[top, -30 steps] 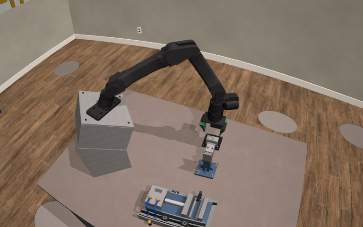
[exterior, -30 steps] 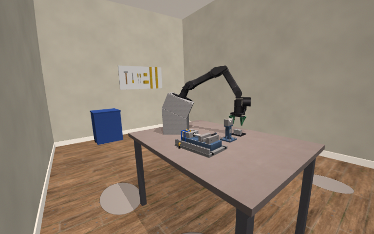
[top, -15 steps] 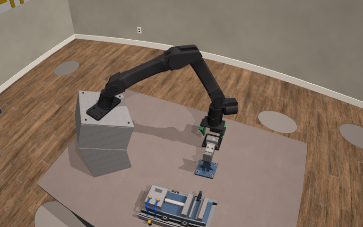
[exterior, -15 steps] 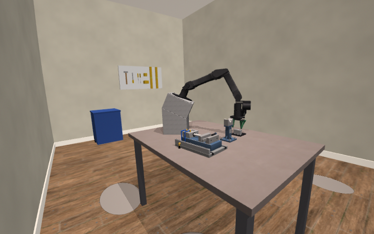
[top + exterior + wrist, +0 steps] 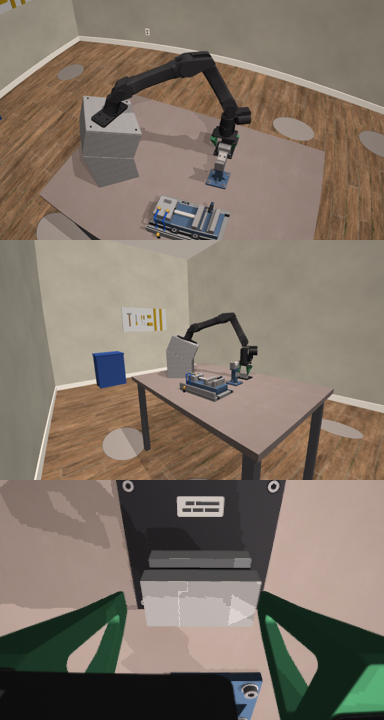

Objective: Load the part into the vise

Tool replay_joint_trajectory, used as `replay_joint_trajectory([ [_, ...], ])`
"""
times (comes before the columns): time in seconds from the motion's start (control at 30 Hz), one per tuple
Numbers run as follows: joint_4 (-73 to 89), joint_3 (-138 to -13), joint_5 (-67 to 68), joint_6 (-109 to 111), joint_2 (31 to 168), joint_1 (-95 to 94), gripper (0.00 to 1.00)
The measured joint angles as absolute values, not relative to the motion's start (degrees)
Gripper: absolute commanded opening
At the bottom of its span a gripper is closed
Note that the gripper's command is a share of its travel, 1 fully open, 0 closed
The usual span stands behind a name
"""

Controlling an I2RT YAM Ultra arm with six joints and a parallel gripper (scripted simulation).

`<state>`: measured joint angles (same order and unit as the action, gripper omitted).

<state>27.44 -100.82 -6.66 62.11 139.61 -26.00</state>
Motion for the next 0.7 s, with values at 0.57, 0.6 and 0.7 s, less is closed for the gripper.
replay_joint_trajectory([
  [0.57,26.6,-102.5,-6.6,61.9,142.1,-26.2,0.81],
  [0.6,26.6,-102.6,-6.6,61.9,142.2,-26.2,0.81],
  [0.7,26.5,-102.8,-6.6,61.9,142.4,-26.2,0.81],
])
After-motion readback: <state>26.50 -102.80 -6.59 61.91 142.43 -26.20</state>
